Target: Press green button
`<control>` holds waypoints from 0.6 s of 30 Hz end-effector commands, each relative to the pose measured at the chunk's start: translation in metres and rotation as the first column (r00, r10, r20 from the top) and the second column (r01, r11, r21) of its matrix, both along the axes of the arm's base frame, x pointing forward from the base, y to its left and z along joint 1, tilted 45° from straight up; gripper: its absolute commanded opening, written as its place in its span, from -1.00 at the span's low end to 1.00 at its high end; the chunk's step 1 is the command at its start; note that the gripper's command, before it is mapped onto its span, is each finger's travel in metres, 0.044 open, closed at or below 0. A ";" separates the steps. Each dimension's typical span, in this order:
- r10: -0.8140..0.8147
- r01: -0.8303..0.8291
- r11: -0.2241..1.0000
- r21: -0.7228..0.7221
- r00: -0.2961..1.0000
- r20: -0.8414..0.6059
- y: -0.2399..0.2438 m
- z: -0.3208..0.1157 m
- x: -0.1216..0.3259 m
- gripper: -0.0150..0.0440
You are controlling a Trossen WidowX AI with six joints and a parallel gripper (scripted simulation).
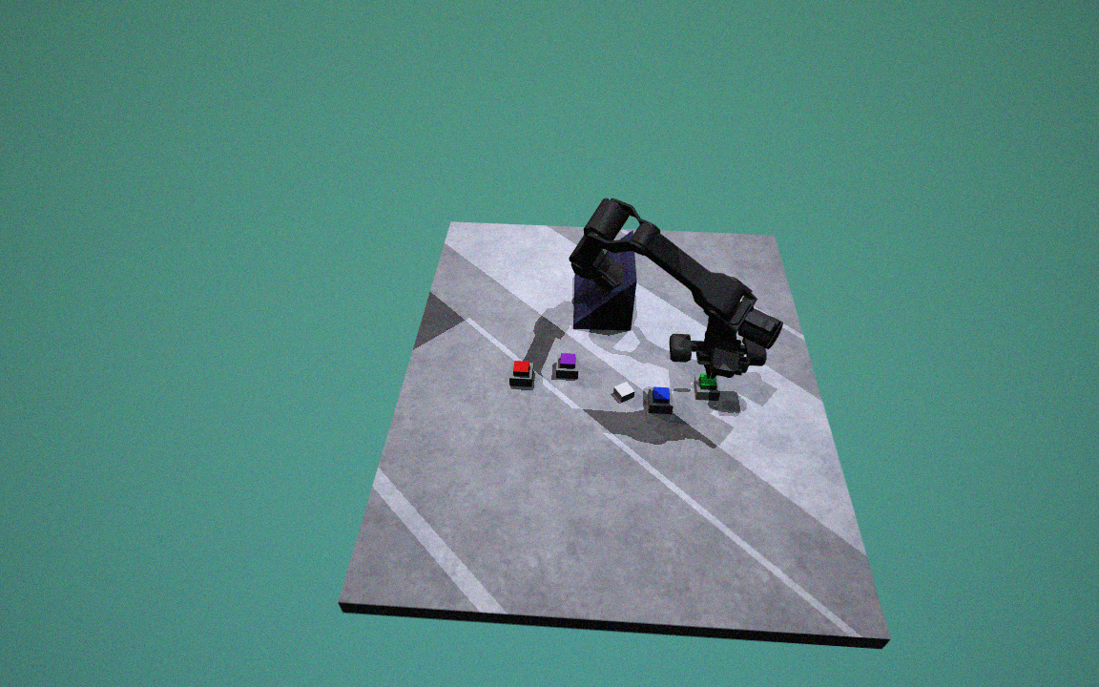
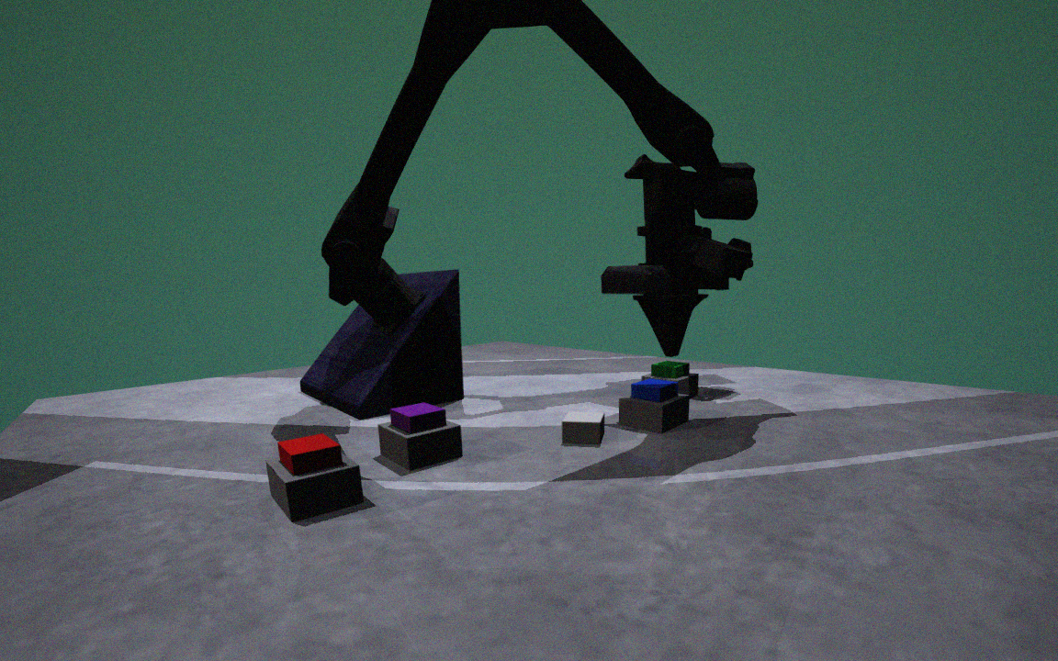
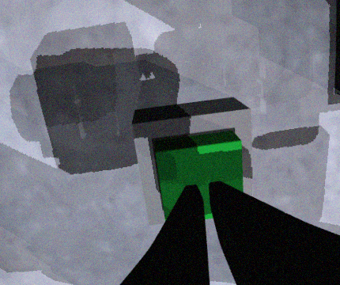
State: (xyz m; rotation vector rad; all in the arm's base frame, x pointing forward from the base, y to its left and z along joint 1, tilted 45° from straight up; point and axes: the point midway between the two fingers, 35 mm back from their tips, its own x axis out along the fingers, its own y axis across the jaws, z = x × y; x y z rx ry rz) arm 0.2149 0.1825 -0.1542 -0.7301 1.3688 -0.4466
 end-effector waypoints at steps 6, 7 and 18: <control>0.005 -0.005 1.000 -0.005 1.000 -0.001 -0.011 -0.010 0.002 -0.42; 0.005 -0.005 1.000 -0.005 1.000 -0.001 -0.012 -0.011 0.002 -0.42; 0.005 -0.005 1.000 -0.005 1.000 -0.001 -0.013 -0.012 0.002 -0.42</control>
